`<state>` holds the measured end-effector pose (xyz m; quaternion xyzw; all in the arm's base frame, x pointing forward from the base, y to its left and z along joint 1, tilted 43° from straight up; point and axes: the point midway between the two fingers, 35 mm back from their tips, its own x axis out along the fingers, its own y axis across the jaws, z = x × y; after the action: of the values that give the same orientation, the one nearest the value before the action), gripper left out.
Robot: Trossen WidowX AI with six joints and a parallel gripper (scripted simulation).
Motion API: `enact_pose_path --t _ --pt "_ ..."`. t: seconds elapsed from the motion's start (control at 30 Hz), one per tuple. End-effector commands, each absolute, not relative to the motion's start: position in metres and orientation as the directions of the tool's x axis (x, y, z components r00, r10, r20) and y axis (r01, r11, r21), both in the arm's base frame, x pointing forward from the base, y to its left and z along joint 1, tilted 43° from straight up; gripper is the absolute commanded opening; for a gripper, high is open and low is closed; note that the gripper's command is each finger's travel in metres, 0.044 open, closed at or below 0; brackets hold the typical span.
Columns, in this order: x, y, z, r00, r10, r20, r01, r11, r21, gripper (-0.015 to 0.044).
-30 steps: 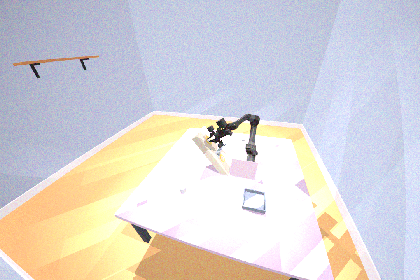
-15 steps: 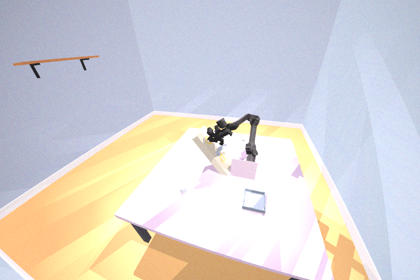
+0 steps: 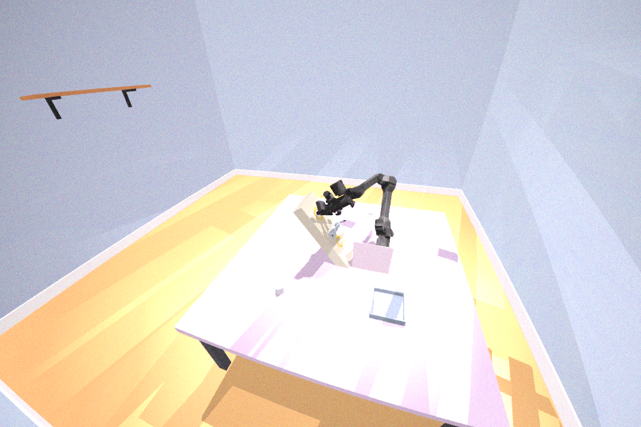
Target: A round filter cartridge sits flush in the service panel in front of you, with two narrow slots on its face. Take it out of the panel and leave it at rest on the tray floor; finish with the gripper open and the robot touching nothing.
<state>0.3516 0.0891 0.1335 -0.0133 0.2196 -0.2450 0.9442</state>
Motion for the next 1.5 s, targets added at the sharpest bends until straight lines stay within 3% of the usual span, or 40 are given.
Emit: enact_pose_path --t 0.0,0.2,0.9,1.47 --pt "0.356 0.087 0.133 0.782 -0.466 -0.414 0.389 0.884 -0.260 0.0000" --pt "0.356 0.087 0.132 0.782 -0.466 -0.414 0.282 0.857 -0.431 0.0000" --pt "0.296 0.123 0.163 0.780 -0.466 -0.418 0.341 0.876 -0.340 0.0000" --pt "0.276 0.102 0.138 0.780 -0.466 -0.418 0.341 0.876 -0.340 0.0000"
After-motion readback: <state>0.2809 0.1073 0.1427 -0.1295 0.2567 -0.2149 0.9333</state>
